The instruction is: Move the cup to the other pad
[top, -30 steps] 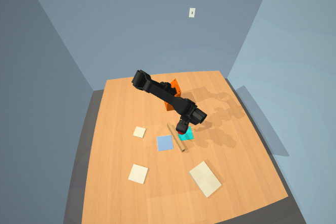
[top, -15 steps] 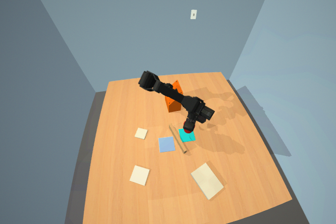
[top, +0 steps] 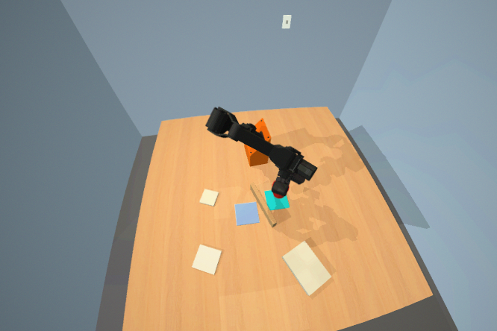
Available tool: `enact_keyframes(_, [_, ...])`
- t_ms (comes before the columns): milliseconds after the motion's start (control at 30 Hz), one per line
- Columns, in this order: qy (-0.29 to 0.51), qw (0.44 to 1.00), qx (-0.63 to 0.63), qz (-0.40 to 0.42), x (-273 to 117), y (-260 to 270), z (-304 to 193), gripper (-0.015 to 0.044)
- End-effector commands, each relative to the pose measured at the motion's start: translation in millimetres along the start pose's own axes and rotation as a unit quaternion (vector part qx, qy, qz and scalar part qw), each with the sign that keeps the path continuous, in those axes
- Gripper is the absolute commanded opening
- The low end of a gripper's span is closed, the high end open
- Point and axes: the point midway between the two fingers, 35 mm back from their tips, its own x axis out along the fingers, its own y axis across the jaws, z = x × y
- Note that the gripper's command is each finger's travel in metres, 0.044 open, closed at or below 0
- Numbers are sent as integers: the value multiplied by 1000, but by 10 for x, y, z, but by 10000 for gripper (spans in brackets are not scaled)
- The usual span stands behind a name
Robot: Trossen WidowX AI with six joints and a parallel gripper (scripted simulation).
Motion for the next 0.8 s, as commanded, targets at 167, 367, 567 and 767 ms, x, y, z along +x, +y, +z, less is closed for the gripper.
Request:
enact_keyframes(167, [6, 1000, -7, -2, 161, 13, -7, 0])
enact_keyframes(367, [6, 1000, -7, -2, 252, 12, -6, 0])
enact_keyframes(567, [6, 1000, -7, -2, 338, 12, -7, 0])
enact_keyframes(767, [6, 1000, -7, -2, 425, 15, -10, 0])
